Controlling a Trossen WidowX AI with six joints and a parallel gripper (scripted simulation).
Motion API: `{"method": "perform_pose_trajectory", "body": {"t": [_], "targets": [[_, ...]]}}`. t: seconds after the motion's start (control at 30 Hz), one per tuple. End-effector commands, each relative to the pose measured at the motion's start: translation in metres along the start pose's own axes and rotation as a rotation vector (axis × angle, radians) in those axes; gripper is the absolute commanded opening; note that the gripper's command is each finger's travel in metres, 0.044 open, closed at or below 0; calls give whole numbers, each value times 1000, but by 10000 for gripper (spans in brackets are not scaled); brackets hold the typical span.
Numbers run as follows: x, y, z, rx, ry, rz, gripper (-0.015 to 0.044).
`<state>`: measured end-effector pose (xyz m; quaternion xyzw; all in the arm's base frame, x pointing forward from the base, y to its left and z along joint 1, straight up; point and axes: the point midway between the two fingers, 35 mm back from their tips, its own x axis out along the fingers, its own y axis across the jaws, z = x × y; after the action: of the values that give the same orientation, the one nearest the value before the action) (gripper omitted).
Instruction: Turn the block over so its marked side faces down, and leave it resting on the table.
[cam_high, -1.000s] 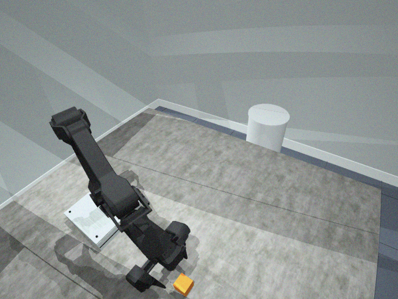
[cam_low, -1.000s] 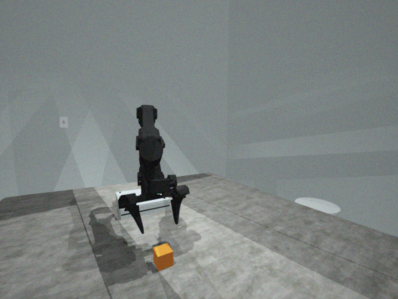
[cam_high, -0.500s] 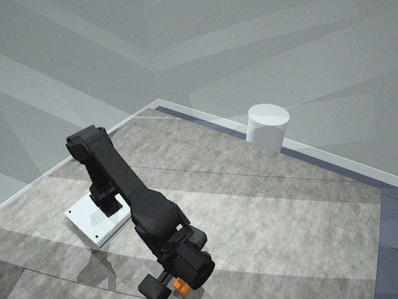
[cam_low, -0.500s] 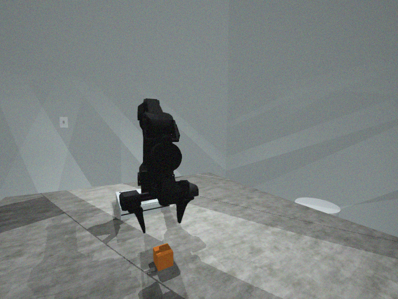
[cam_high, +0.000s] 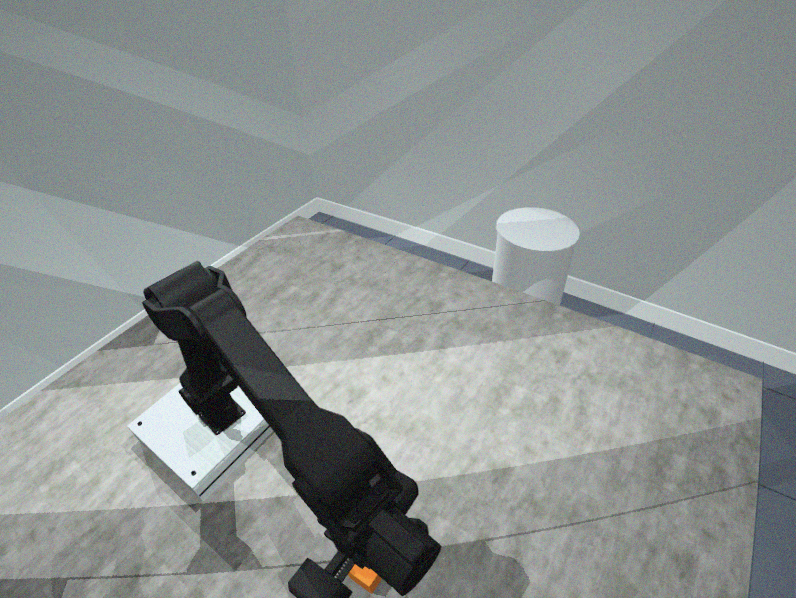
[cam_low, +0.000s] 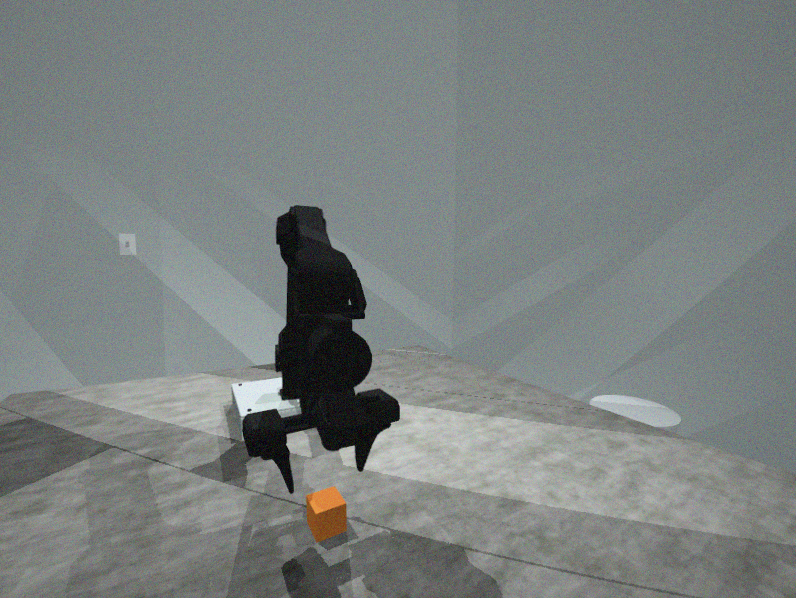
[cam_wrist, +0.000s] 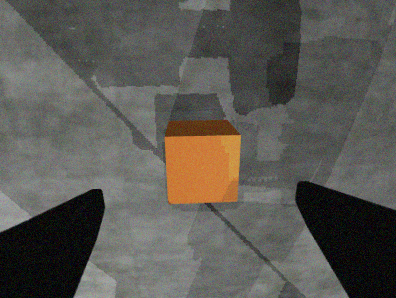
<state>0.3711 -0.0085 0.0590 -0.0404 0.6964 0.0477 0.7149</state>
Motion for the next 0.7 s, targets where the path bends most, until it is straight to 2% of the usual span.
{"method": "perform_pose_trajectory", "body": {"t": [0.0,0.67], "targets": [[10,-1,0,5,-1,-5,440],[39,-2,0,5,-1,-5,440]]}}
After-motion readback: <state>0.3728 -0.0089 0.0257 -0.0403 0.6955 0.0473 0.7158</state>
